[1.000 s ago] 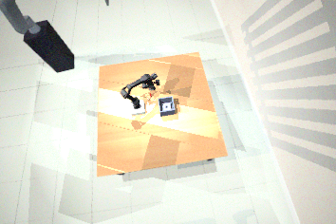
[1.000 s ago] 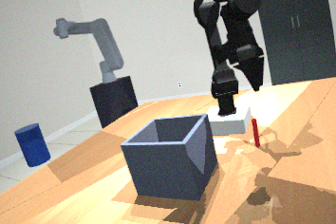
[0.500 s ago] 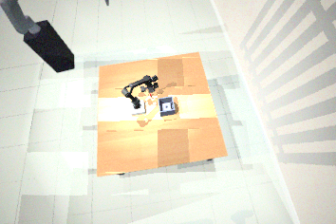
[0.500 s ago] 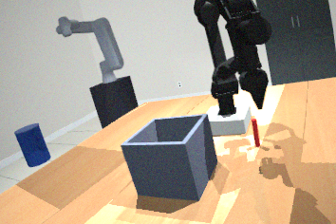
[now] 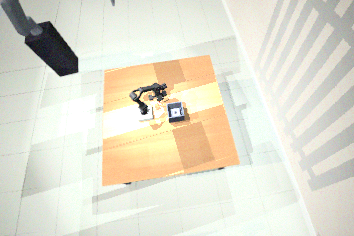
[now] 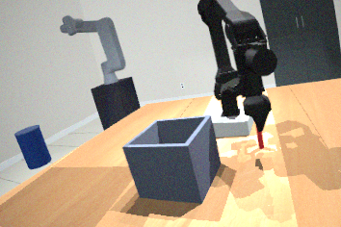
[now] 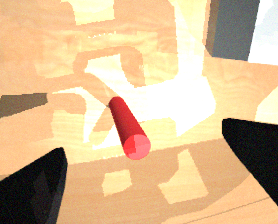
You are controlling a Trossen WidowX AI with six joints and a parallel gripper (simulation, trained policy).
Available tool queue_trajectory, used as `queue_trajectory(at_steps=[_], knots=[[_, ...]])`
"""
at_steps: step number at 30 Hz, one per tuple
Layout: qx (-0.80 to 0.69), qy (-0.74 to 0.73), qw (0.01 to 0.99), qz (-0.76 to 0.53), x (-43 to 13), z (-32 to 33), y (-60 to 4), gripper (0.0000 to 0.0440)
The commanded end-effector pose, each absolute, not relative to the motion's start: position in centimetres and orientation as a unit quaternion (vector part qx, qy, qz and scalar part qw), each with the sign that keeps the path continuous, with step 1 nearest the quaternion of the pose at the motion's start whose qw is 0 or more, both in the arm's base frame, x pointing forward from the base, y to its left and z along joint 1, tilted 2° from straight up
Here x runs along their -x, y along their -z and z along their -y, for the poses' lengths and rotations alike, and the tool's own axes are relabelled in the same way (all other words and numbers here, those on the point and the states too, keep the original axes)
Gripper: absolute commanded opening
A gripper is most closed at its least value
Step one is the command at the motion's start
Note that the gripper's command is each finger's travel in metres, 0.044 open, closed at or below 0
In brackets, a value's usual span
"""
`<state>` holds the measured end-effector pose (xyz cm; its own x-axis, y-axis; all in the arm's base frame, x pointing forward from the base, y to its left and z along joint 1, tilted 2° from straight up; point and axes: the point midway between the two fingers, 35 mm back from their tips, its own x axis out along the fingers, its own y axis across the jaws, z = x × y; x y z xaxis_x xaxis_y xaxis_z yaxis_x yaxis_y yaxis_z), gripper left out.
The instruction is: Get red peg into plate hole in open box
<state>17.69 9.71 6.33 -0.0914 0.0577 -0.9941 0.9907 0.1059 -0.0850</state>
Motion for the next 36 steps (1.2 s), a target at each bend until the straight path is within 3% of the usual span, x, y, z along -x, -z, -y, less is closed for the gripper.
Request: queue_trajectory(at_steps=[1, 5, 8, 23, 36], knots=[[-0.463, 0.482, 0.49, -0.559, -17.6, -9.4, -5.4, 0.0438], [-0.462, 0.485, 0.494, -0.555, -17.6, -9.2, -4.4, 0.0422], [-0.461, 0.483, 0.497, -0.554, -17.6, -9.2, -3.7, 0.0377], [-0.452, 0.453, 0.515, -0.57, -19.1, -10.3, -2.2, 0.0011], [-0.508, 0.406, 0.52, -0.554, -21.1, -10.9, -6.1, 0.0]])
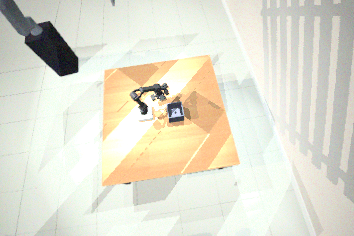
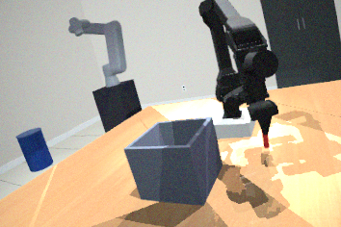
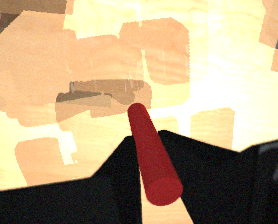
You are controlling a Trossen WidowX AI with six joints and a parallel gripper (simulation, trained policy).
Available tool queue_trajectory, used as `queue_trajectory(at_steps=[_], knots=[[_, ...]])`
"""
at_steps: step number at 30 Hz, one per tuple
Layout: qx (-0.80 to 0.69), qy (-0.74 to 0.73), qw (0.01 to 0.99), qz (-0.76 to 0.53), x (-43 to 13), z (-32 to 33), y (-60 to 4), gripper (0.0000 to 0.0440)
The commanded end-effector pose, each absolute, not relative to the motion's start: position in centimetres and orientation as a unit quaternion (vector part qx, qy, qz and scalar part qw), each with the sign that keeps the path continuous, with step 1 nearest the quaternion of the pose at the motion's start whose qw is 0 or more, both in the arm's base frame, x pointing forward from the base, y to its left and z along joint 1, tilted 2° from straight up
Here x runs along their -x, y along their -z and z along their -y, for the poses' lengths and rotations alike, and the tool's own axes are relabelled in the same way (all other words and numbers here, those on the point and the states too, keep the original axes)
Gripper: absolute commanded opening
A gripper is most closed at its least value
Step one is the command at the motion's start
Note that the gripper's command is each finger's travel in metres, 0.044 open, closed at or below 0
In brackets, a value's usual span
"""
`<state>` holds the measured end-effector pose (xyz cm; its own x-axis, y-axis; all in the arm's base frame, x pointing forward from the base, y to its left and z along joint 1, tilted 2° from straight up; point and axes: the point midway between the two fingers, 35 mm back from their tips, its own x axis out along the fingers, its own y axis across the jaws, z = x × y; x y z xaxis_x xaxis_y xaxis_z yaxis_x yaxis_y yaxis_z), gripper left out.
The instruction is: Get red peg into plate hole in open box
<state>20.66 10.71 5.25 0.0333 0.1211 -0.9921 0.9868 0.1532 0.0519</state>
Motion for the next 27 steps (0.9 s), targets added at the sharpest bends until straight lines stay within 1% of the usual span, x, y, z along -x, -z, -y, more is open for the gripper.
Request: queue_trajectory(at_steps=[1, 13, 27], knots=[[-0.511, 0.403, 0.521, -0.552, -21.3, -10.9, -6.5, 0.0], [-0.532, 0.362, 0.552, -0.53, -23.3, -9.8, -11.3, 0.0], [-0.534, 0.352, 0.595, -0.487, -25.4, -5.7, -16.9, 0.0]])
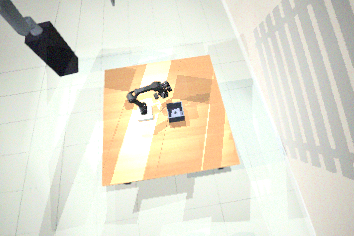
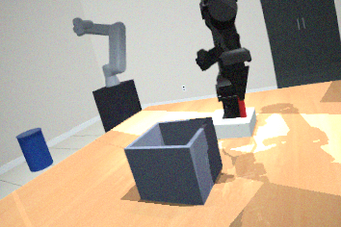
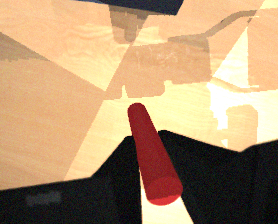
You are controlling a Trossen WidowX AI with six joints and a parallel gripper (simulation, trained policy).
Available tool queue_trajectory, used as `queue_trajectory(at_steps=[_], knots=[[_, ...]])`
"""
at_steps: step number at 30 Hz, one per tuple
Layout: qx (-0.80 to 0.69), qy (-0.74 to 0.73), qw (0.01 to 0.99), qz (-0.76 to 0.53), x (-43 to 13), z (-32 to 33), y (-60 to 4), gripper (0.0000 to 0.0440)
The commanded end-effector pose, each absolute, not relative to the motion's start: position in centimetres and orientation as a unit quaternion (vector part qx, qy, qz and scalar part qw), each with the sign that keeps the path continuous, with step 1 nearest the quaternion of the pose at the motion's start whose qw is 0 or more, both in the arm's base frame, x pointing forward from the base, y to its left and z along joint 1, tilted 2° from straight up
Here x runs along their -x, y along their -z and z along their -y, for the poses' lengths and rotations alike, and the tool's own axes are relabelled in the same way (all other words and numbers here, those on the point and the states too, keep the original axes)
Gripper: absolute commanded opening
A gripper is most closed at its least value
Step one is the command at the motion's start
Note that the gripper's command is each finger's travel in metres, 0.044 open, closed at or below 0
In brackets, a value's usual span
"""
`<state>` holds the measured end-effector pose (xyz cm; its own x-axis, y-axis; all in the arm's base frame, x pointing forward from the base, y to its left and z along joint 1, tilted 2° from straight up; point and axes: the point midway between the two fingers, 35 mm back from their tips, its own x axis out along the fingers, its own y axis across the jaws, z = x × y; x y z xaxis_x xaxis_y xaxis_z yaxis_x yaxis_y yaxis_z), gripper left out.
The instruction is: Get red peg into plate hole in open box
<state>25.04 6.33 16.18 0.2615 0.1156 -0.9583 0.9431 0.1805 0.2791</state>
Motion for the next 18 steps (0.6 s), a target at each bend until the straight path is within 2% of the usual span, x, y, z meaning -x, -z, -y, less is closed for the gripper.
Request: queue_trajectory(at_steps=[1, 18], knots=[[-0.533, 0.354, 0.597, -0.484, -25.5, -5.3, -17.2, 0.0], [-0.518, 0.398, 0.602, -0.46, -27.0, 0.5, -18.2, 0.0]])
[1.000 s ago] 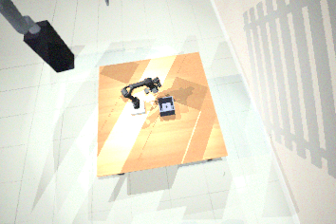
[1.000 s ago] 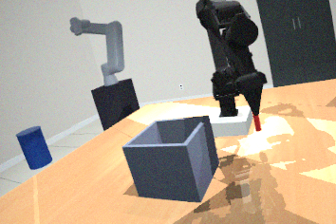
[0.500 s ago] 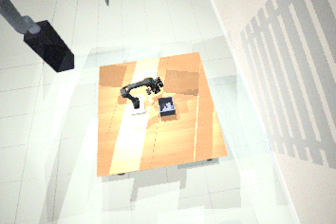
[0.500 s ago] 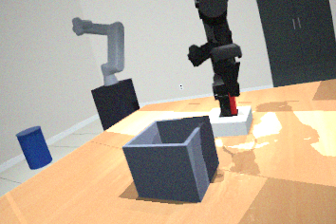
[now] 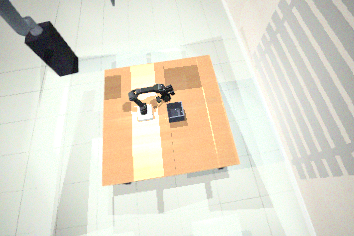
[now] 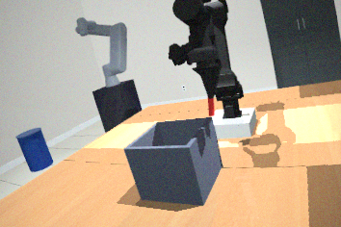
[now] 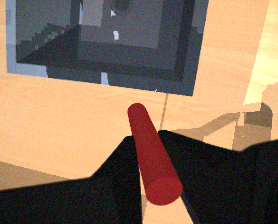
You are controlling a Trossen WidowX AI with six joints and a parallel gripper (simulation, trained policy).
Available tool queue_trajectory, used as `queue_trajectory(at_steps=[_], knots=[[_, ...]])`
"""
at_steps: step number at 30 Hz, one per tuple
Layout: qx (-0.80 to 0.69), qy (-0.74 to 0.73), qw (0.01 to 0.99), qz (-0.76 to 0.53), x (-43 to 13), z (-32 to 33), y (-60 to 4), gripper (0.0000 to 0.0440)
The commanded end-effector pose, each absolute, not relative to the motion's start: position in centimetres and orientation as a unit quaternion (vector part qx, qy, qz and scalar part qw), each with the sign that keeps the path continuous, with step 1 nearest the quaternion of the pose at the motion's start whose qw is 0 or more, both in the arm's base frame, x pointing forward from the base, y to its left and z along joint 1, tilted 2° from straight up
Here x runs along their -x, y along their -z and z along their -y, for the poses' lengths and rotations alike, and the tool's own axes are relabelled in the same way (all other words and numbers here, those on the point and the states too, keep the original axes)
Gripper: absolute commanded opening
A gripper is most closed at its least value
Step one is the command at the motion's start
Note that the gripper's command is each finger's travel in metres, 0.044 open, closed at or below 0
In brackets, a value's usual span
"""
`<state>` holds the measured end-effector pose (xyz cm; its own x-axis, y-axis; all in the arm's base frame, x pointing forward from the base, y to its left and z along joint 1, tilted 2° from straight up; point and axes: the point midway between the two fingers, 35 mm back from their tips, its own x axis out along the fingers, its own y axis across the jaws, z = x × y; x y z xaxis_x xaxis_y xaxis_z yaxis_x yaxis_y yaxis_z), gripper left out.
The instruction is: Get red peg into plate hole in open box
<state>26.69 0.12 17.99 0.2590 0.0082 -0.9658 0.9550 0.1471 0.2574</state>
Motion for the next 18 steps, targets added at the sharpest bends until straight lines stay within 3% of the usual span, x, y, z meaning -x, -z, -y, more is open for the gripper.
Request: queue_trajectory(at_steps=[1, 18], knots=[[-0.517, 0.4, 0.601, -0.46, -27.0, 0.7, -18.2, 0.0], [-0.508, 0.424, 0.585, -0.469, -28.5, 5.0, -16.8, 0.0]])
